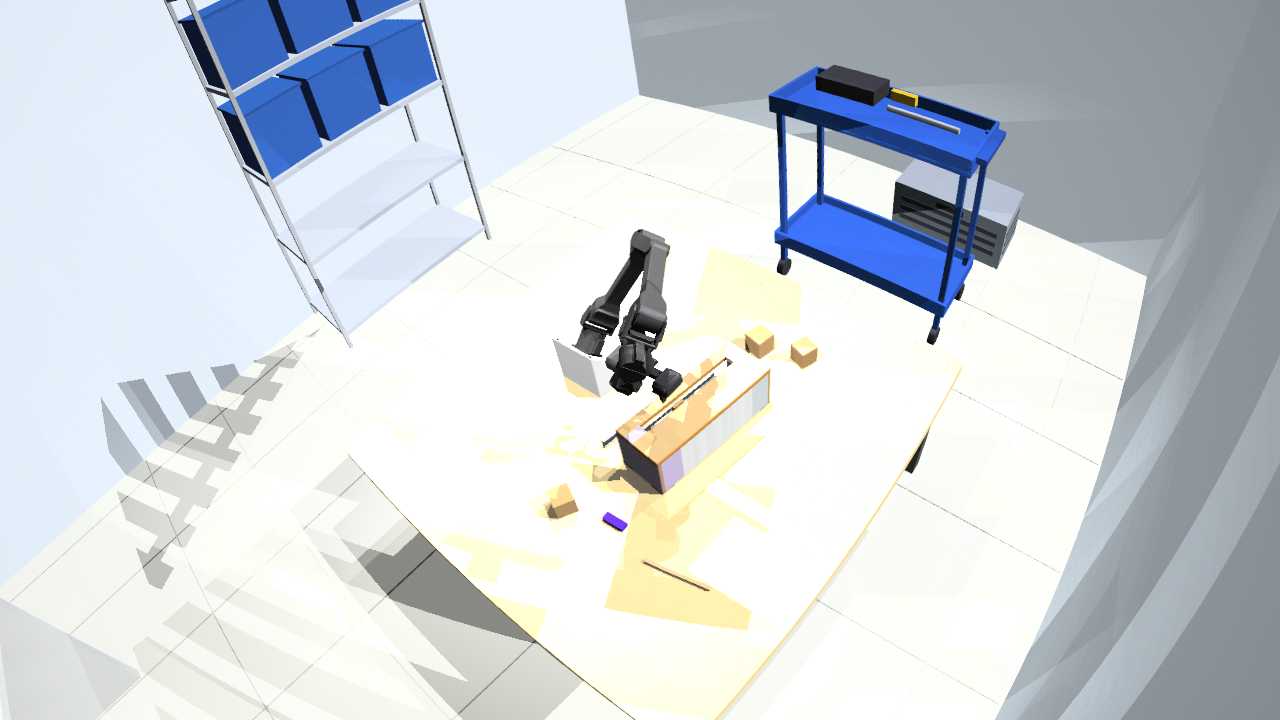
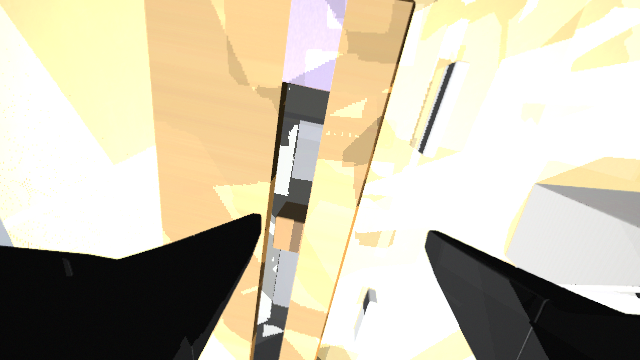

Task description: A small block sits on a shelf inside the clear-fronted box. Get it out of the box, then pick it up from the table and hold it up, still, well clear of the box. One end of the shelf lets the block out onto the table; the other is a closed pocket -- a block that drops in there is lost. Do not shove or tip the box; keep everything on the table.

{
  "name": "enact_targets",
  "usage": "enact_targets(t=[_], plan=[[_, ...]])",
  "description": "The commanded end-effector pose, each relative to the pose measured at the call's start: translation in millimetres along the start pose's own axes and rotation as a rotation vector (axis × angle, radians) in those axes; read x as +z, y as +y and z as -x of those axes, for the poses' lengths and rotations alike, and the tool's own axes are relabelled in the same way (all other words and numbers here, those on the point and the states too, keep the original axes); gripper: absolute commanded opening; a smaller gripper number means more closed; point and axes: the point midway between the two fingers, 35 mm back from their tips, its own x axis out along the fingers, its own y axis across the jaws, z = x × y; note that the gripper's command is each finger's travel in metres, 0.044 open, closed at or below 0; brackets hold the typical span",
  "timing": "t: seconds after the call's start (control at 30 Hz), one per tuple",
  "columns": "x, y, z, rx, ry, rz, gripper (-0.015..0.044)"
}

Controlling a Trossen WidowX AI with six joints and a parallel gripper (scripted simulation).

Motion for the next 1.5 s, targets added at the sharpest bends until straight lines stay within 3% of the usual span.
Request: enact_targets(t=[0.0,0.4,1.47], plan=[[-9.9,-11.2,-10.2,-0.05,0.291,-0.133,0.04],[-9.6,-11.1,-12.9,-0.05,0.291,-0.133,0.04],[-8.1,-14.7,-65.2,-0.049,0.292,-0.13,0.04]])
